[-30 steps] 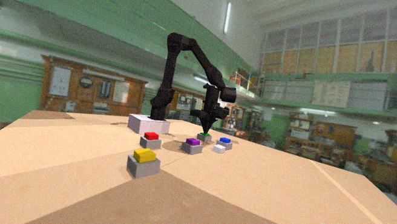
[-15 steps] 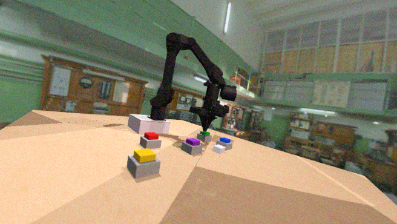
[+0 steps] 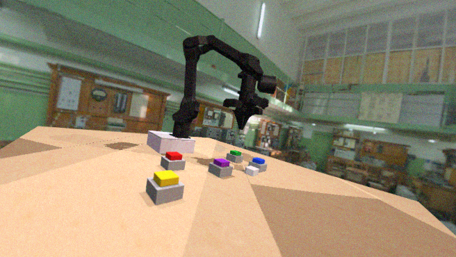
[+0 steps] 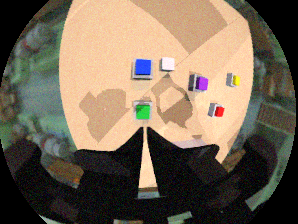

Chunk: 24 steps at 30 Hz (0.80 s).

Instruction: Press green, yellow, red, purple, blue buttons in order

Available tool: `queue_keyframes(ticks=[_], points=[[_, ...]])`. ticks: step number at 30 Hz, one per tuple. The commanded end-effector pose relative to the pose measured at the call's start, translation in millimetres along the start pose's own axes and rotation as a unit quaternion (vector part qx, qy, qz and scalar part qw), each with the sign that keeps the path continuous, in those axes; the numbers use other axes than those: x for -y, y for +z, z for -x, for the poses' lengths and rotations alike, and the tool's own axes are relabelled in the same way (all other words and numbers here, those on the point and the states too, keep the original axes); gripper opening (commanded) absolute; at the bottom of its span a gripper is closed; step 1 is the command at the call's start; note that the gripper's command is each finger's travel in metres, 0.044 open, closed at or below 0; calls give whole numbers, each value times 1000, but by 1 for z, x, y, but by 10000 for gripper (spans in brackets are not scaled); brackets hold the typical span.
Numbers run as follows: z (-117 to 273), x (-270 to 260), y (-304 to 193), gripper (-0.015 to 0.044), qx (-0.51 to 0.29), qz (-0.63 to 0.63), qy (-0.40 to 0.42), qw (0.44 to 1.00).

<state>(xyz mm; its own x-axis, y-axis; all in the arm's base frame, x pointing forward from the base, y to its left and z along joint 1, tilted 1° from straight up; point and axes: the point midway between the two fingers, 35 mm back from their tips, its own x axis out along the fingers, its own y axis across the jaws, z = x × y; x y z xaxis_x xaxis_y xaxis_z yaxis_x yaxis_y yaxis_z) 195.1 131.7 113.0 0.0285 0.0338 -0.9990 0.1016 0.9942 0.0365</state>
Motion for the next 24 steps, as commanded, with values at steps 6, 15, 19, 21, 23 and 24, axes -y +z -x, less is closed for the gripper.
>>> queue_keyframes(ticks=[6, 15, 19, 21, 23, 24], points=[[6, 60, 72, 20, -1, -3, -7, 1000], [9, 181, 131, 20, 1, -3, -12, 1000], [9, 247, 137, 20, 1, -3, -15, 1000], [9, 281, 135, 20, 1, -3, -16, 1000], [8, 316, 129, 20, 1, -3, -17, 1000], [8, 331, 125, 20, 1, -3, -17, 1000]])
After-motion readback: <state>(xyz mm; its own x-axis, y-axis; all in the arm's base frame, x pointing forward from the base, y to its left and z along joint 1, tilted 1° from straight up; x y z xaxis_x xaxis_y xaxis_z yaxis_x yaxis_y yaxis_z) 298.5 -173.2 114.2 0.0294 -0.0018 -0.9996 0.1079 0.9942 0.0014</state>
